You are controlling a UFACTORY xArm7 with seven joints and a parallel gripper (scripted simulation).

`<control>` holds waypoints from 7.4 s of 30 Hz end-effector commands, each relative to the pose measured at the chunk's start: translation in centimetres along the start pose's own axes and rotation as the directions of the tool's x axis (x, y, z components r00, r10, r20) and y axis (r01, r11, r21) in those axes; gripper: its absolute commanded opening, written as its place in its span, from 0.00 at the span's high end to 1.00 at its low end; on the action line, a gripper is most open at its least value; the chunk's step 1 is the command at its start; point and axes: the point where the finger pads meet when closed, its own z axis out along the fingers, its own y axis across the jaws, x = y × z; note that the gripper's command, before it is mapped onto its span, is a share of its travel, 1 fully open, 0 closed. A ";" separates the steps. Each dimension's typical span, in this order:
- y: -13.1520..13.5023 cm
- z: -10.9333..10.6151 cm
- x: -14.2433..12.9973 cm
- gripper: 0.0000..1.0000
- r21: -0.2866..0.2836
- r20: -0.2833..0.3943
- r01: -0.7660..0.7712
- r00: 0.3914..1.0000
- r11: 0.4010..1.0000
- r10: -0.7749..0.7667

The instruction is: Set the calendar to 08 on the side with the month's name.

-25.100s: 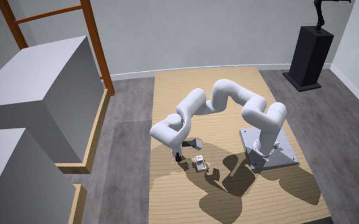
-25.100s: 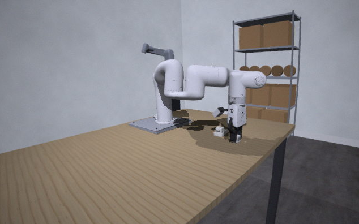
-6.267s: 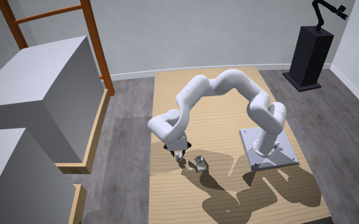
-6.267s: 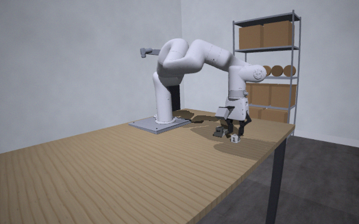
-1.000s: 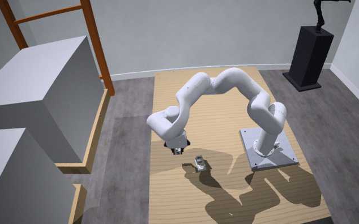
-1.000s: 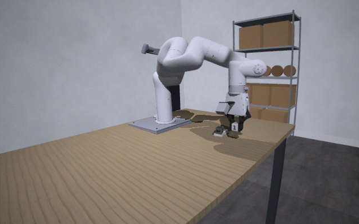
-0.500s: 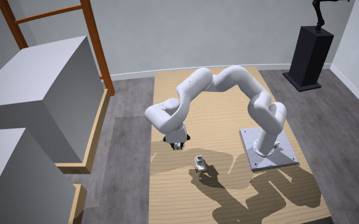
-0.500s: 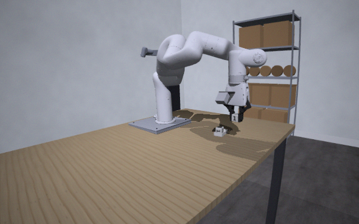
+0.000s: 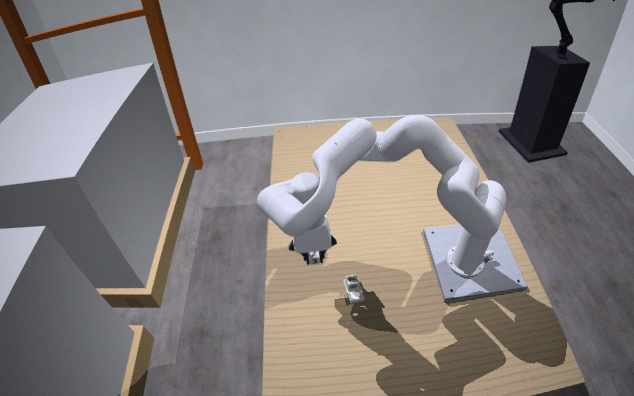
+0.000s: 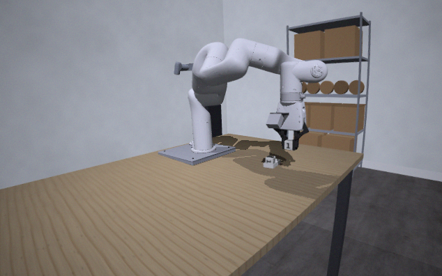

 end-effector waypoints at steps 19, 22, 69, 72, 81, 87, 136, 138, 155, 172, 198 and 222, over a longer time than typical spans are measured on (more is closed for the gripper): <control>2.7 -0.2 2.3 0.71 0.004 -0.002 0.648 0.762 0.762 -0.648; 3.0 -0.2 2.6 0.71 0.004 -0.002 0.708 0.707 0.707 -0.708; 8.8 -0.2 7.8 0.71 -0.002 -0.004 0.750 -0.661 -0.661 -0.750; 9.0 -0.2 7.9 0.71 -0.002 -0.003 0.718 -0.696 -0.696 -0.718; 10.2 -0.2 8.9 0.71 -0.003 -0.003 0.476 -0.879 -0.879 -0.476; 10.7 -0.2 9.4 0.71 -0.003 -0.002 0.354 -0.935 -0.935 -0.354; 10.8 8.7 9.6 0.71 -0.003 -0.002 0.332 -0.943 -0.943 -0.332; 10.8 9.1 9.6 0.71 -0.003 -0.002 0.332 -0.943 -0.943 -0.332; 10.8 9.4 9.6 0.71 -0.003 -0.002 0.332 -0.943 -0.943 -0.332; 10.8 9.4 9.6 0.71 -0.003 -0.002 0.332 -0.943 -0.943 -0.332; 10.6 9.4 9.6 0.71 -0.003 -0.002 0.331 -0.943 -0.943 -0.331; 10.6 9.5 9.6 0.71 -0.003 -0.002 0.331 -0.943 -0.943 -0.331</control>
